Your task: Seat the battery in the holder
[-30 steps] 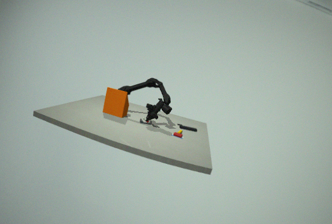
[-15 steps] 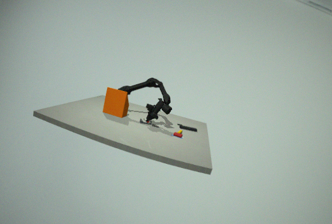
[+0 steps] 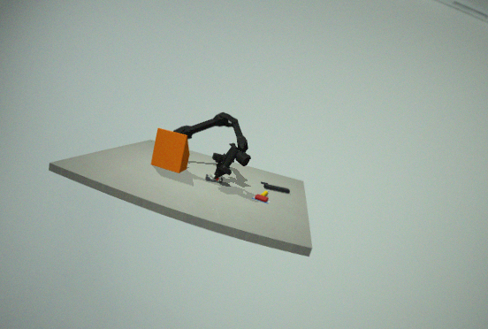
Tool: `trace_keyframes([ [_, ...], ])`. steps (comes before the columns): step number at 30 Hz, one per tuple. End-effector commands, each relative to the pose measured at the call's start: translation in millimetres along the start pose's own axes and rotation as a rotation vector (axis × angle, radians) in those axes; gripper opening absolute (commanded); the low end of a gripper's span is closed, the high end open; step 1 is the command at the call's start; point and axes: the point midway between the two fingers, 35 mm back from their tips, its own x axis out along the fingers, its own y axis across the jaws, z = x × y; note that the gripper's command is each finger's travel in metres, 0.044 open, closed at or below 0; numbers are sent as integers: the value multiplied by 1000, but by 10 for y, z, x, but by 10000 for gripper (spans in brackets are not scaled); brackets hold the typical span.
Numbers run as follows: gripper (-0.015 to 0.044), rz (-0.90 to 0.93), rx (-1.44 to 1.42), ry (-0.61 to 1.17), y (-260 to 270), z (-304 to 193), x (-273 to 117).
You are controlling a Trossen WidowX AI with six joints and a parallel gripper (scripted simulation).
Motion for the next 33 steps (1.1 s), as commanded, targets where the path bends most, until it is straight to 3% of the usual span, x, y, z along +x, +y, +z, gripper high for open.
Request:
trace_keyframes([
  [1, 61, 10, -4, 43, 30, -52, 6],
  [33, 61, 2, -3, 240, 33, 7, 54],
])
